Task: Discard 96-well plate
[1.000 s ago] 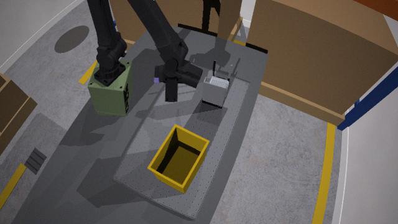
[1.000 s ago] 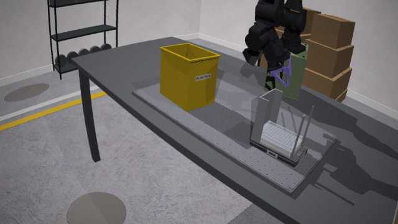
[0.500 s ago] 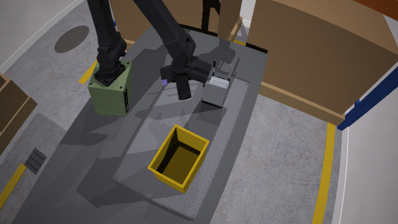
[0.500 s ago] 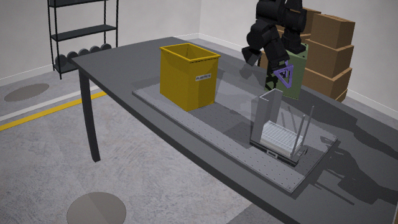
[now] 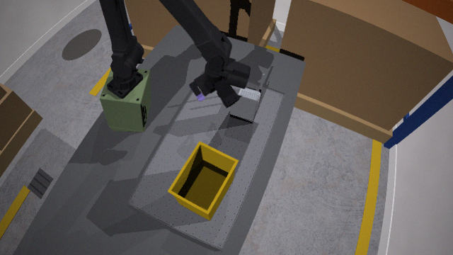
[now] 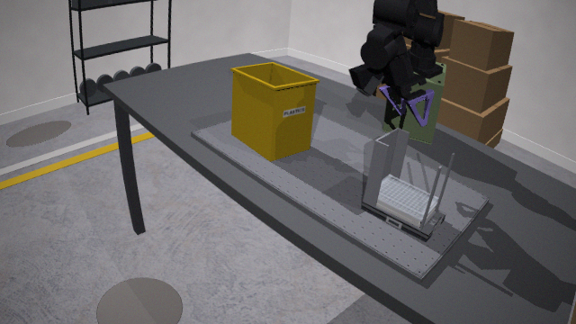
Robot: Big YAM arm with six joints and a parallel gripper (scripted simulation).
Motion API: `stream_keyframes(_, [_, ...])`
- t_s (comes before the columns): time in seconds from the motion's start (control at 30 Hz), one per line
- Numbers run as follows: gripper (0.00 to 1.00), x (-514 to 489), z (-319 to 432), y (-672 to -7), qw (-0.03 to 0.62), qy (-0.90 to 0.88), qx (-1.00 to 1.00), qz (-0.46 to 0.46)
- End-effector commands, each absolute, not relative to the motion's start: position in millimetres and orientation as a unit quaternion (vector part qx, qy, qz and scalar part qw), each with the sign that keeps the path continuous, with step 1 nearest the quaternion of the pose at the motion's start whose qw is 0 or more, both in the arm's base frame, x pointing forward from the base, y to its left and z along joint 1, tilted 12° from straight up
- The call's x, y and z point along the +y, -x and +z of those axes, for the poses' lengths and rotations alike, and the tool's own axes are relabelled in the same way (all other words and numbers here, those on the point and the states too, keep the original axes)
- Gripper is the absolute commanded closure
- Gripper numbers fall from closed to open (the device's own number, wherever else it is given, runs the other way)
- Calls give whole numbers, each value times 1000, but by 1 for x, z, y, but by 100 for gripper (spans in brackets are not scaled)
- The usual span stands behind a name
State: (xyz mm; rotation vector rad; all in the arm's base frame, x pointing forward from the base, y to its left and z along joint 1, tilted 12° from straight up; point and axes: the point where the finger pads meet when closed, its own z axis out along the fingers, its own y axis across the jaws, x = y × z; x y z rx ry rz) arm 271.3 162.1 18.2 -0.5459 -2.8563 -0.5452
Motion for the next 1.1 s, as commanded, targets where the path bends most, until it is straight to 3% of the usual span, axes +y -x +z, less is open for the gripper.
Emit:
stream_keyframes(0.0, [0,174,32,-290,56,94,-975,-191])
stream_keyframes(1.07, [0,210,74,-341,-70,-342,-931,-111])
